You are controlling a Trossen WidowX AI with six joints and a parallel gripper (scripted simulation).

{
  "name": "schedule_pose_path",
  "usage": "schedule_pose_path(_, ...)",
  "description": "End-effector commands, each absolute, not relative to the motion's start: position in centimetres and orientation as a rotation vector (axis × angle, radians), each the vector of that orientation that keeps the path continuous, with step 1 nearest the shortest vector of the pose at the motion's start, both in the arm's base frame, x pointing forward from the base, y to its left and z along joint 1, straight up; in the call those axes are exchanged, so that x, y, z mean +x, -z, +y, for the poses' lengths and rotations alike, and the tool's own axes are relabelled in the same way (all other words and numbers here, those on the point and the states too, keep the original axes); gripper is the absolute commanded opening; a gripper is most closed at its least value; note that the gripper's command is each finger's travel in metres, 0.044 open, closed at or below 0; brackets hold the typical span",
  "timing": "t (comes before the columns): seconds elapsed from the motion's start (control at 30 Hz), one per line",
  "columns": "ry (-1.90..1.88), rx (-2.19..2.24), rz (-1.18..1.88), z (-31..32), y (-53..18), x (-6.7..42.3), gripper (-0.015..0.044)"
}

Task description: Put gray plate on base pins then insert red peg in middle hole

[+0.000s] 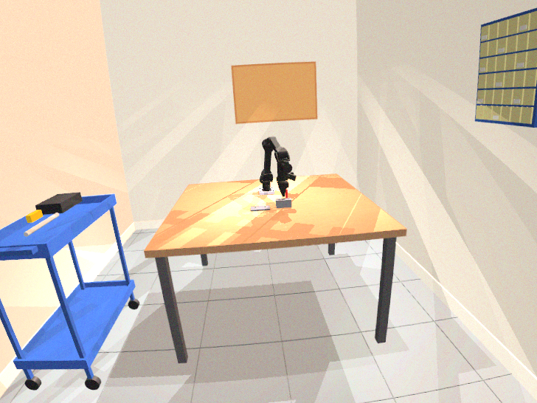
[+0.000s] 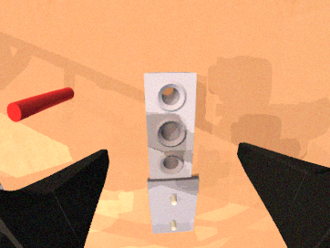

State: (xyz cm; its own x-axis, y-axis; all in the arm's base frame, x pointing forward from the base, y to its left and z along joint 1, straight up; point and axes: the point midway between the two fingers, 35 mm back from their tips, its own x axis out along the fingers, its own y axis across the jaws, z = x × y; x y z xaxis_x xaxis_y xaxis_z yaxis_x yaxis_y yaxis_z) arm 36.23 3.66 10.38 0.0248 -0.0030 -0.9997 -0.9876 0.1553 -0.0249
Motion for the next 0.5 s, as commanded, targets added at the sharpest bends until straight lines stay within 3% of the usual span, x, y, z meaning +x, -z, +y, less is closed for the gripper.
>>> schedule_pose_path(0.0, -1.072, -1.102, 1.253, 3.9, -9.0, 36.2, 0.044)
schedule_pose_path(0.47, -1.072, -1.102, 1.253, 3.9, -7.3, 36.4, 0.044)
